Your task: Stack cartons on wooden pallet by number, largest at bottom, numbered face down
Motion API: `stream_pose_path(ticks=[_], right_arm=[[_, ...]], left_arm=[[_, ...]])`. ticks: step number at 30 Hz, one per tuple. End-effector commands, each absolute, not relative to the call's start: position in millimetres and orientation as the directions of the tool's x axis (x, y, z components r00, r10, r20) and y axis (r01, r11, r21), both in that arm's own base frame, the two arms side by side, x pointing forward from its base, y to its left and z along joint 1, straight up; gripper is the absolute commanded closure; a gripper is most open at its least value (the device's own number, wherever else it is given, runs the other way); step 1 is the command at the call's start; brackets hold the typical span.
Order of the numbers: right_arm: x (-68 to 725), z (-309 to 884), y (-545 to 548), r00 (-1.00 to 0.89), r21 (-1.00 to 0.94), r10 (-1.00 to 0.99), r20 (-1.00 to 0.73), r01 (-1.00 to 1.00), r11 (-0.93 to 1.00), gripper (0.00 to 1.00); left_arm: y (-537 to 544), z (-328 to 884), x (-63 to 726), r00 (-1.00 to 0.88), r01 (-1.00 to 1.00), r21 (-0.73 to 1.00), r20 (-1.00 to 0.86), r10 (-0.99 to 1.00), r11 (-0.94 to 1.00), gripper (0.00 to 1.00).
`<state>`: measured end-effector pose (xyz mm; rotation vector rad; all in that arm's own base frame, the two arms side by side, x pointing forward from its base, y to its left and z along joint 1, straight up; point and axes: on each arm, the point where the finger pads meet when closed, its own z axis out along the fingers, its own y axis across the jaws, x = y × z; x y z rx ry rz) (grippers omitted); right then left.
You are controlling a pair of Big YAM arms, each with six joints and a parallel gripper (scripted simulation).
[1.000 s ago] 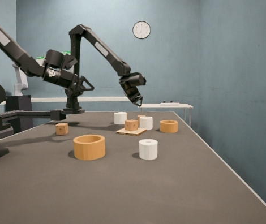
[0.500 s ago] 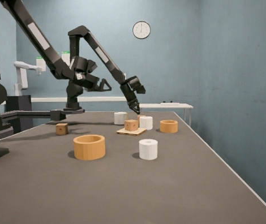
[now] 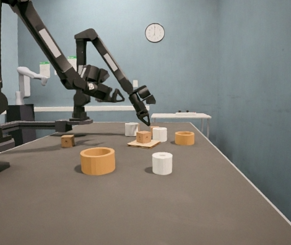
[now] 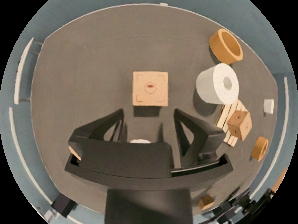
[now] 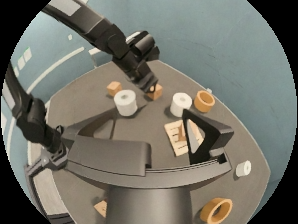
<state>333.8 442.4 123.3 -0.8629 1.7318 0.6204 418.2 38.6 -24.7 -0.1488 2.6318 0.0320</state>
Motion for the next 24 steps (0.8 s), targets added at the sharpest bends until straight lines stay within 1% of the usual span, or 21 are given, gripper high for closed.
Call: stream_pose_path(ticks=[1, 24], right_arm=[[346, 144, 460, -0.138, -0.016, -0.21, -0.968, -0.801, 0.599, 0.0], [341, 140, 452, -0.157, -0.006, -0.218, -0.963, -0.798, 0.603, 0.0]], left_arm=[[38, -8, 433, -0.84, -0.092, 0.002, -0.537, -0.076, 0.996, 0.26], [36, -34, 459, -0.849, -0.078, 0.009, -0.525, -0.062, 0.997, 0.26]])
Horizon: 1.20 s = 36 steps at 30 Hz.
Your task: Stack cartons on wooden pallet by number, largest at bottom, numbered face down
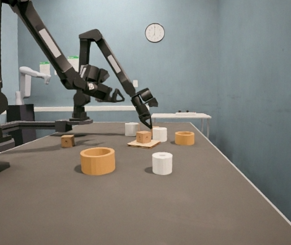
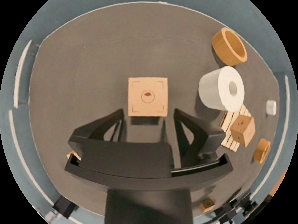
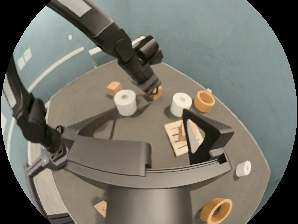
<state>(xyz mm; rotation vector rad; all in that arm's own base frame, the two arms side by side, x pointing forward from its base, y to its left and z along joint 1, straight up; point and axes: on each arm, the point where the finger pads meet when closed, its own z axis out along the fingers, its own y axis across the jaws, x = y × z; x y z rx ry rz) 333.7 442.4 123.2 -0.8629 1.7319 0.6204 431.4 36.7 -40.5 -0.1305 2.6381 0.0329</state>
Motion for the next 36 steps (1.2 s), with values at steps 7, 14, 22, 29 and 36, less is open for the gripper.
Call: stream_pose_path(ticks=[7, 14, 22, 29, 36], right_arm=[[341, 140, 452, -0.157, -0.006, -0.218, -0.963, -0.798, 0.603, 0.0], [341, 140, 452, -0.157, -0.006, -0.218, -0.963, -0.798, 0.603, 0.0], [341, 140, 452, -0.157, -0.006, -0.218, -0.963, -0.798, 0.603, 0.0], [341, 140, 452, -0.157, -0.006, -0.218, -0.963, -0.798, 0.603, 0.0], [341, 140, 452, -0.157, -0.006, -0.218, -0.963, -0.798, 0.603, 0.0]], left_arm=[[37, -43, 464, -0.849, -0.079, 0.009, -0.525, -0.062, 0.997, 0.26], [38, -50, 468, -0.849, -0.079, 0.009, -0.525, -0.063, 0.997, 0.26], [39, -61, 474, -0.849, -0.08, 0.009, -0.525, -0.064, 0.997, 0.26], [39, -66, 477, -0.849, -0.081, 0.009, -0.525, -0.064, 0.997, 0.26], [39, -62, 478, -0.845, -0.081, 0.009, -0.531, -0.064, 0.997, 0.26]])
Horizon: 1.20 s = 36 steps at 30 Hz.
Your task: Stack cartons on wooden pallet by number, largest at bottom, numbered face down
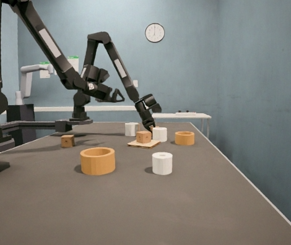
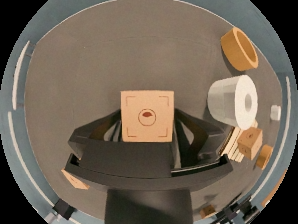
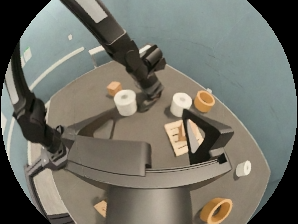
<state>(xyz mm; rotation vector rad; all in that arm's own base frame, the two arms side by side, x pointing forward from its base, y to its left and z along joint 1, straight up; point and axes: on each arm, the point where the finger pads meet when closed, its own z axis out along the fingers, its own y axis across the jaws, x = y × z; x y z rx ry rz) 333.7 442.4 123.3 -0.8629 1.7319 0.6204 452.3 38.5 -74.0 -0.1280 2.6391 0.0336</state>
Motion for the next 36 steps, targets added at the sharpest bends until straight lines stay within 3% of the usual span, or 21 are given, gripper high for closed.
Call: stream_pose_path(ticks=[1, 20, 24, 26, 30, 36], right_arm=[[341, 140, 452, -0.157, -0.006, -0.218, -0.963, -0.798, 0.603, 0.0], [341, 140, 452, -0.157, -0.006, -0.218, -0.963, -0.798, 0.603, 0.0], [341, 140, 452, -0.157, -0.006, -0.218, -0.963, -0.798, 0.603, 0.0], [341, 140, 452, -0.157, -0.006, -0.218, -0.963, -0.798, 0.603, 0.0], [341, 140, 452, -0.157, -0.006, -0.218, -0.963, -0.798, 0.603, 0.0], [341, 140, 452, -0.157, -0.006, -0.218, -0.963, -0.798, 0.603, 0.0]], left_arm=[[39, -65, 467, -0.855, -0.092, 0.003, -0.512, -0.078, 0.996, 0.34], [39, -59, 460, -0.846, -0.083, 0.009, -0.529, -0.066, 0.996, 0.55], [39, -56, 464, -0.841, -0.083, 0.009, -0.537, -0.066, 0.996, 1.0], [39, -56, 464, -0.841, -0.083, 0.009, -0.537, -0.066, 0.996, 1.0], [39, -51, 459, -0.854, -0.083, 0.009, -0.517, -0.067, 0.997, 0.55], [39, 8, 465, -0.845, -0.083, 0.009, -0.531, -0.066, 0.996, 0.54]])
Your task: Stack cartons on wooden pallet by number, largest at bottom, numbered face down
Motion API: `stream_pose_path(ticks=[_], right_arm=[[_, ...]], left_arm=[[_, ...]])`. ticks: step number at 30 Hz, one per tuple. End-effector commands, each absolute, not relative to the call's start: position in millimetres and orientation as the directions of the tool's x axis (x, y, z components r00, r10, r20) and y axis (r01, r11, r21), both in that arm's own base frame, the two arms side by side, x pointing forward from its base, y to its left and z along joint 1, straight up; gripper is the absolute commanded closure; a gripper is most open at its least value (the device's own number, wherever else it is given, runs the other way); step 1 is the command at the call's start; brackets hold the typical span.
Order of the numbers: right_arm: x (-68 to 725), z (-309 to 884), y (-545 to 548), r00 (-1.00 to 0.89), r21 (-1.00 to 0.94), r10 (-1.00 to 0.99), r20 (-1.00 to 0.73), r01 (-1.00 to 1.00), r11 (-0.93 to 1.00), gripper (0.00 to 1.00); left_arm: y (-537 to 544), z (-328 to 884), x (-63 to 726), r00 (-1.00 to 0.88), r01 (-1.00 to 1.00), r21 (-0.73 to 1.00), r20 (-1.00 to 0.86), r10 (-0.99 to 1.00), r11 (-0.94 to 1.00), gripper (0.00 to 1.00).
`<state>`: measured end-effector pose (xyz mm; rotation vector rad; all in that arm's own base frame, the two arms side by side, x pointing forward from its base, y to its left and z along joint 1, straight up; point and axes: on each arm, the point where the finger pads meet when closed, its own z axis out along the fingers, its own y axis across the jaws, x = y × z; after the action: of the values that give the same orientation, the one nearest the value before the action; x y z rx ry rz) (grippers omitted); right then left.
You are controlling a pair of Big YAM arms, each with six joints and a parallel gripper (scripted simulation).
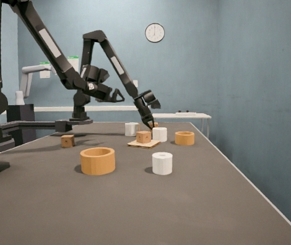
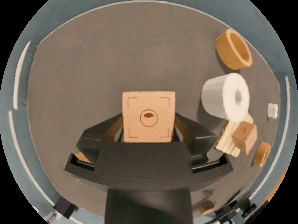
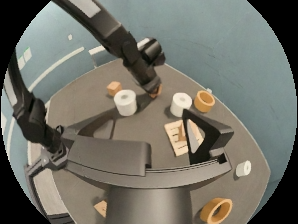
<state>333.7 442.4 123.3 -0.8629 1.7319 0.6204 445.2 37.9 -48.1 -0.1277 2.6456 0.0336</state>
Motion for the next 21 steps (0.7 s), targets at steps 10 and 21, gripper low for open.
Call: stream_pose_path(ticks=[10, 21], right_arm=[[341, 140, 452, -0.158, -0.006, -0.219, -0.963, -0.797, 0.603, 0.0], [305, 190, 371, -0.186, -0.006, -0.234, -0.954, -0.77, 0.637, 0.0]], left_arm=[[39, 66, 463, -0.85, -0.083, 0.009, -0.522, -0.066, 0.996, 0.54], [39, 66, 463, -0.85, -0.083, 0.009, -0.522, -0.066, 0.996, 0.54]])
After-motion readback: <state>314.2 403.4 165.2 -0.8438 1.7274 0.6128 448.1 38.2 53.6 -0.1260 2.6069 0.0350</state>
